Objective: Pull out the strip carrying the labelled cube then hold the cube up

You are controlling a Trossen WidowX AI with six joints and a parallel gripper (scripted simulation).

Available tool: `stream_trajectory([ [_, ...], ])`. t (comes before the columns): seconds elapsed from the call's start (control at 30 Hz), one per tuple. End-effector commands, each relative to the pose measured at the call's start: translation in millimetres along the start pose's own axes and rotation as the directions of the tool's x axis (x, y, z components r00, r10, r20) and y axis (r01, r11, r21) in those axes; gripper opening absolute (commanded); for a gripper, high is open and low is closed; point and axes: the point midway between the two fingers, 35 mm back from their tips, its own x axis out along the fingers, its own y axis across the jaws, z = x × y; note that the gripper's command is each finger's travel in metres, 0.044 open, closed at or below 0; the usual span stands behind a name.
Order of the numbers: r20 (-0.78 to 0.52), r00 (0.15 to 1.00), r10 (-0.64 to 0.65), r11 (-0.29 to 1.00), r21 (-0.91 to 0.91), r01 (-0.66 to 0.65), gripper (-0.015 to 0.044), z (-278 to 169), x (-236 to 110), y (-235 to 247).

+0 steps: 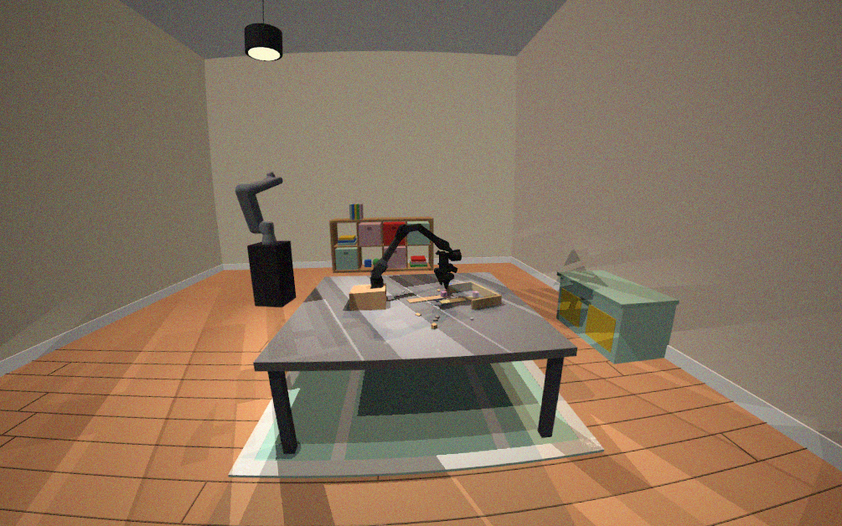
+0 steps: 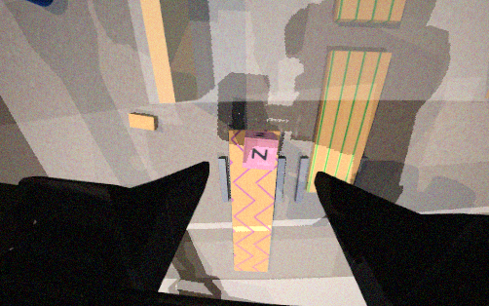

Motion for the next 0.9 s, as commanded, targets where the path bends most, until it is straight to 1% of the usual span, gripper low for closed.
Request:
stream_trajectory([
  [0.0,-0.005,1.000,0.000,1.000,0.007,0.000,0.0309,2.6,4.8,0.1],
  [0.07,-0.005,1.000,0.000,1.000,0.007,0.000,0.0256,2.7,8.1,0.0],
  [0.1,-0.005,1.000,0.000,1.000,0.007,0.000,0.0250,2.8,9.8,0.0],
  [0.87,-0.005,1.000,0.000,1.000,0.007,0.000,0.0250,2.1,47.4,0.7],
])
